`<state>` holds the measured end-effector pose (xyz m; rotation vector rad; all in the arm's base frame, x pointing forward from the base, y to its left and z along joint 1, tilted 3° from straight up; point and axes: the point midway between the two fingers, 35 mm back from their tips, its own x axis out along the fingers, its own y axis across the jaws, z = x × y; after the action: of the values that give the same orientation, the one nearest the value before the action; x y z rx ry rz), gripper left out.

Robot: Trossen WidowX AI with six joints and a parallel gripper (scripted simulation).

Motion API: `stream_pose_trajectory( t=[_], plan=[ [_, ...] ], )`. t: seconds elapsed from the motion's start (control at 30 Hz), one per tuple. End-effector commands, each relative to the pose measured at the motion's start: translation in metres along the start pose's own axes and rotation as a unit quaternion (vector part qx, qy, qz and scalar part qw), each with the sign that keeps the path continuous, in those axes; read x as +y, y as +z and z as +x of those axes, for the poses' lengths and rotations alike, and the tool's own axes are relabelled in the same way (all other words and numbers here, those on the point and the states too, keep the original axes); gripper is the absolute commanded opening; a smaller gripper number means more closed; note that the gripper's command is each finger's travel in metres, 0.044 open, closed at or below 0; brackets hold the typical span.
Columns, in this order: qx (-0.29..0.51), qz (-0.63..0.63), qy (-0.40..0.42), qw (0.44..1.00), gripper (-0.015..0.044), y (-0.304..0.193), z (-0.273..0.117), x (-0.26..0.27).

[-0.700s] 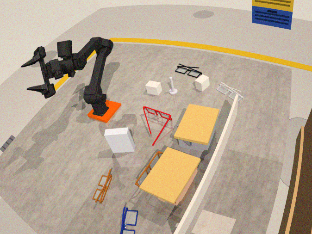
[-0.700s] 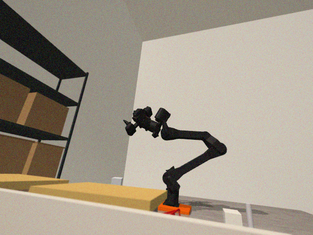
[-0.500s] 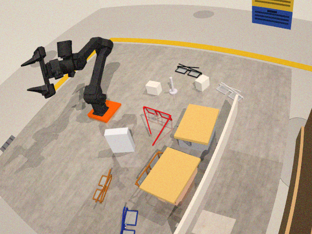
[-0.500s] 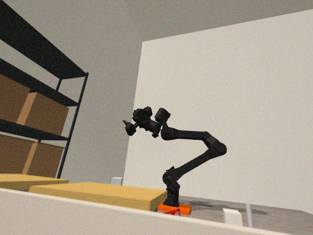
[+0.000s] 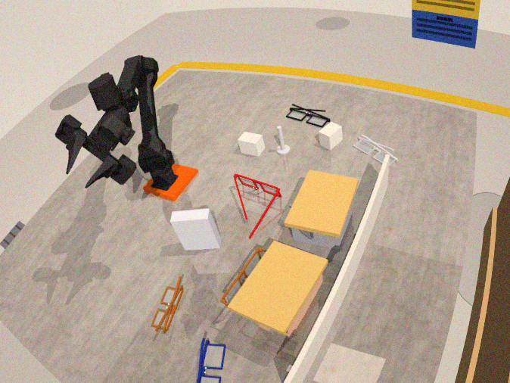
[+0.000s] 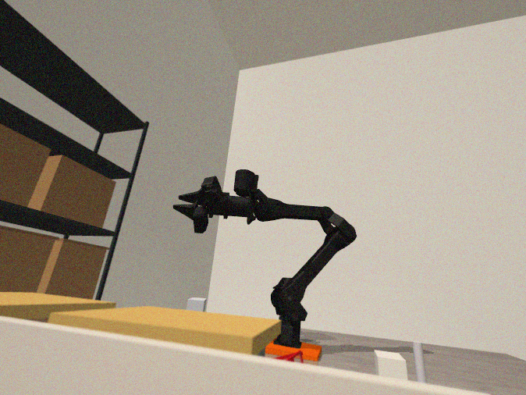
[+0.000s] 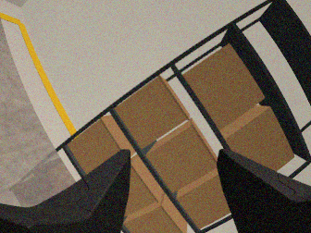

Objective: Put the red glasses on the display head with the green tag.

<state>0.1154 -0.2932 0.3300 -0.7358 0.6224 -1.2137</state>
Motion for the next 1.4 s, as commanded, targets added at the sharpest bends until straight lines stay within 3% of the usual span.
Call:
stream_pose_trajectory(
  t=[0.0,0.27,0.6,0.87,1.03,1.13,1.37],
  plan=[
    [-0.006,0.040,0.120,0.992,0.0200,0.026,0.009,0.056],
    [0.040,0.084,0.365,0.926,0.0200,0.073,-0.023,0.184],
    [0.199,0.032,0.576,0.792,0.0200,0.097,-0.138,0.308],
    [0.347,-0.068,0.615,0.705,0.0200,0.081,-0.246,0.353],
    [0.350,-0.071,0.615,0.703,0.0200,0.076,-0.247,0.350],
    [0.350,-0.071,0.615,0.703,0.0121,0.076,-0.247,0.350],
    [0.350,-0.071,0.615,0.703,0.0120,0.076,-0.247,0.350]
  ],
)
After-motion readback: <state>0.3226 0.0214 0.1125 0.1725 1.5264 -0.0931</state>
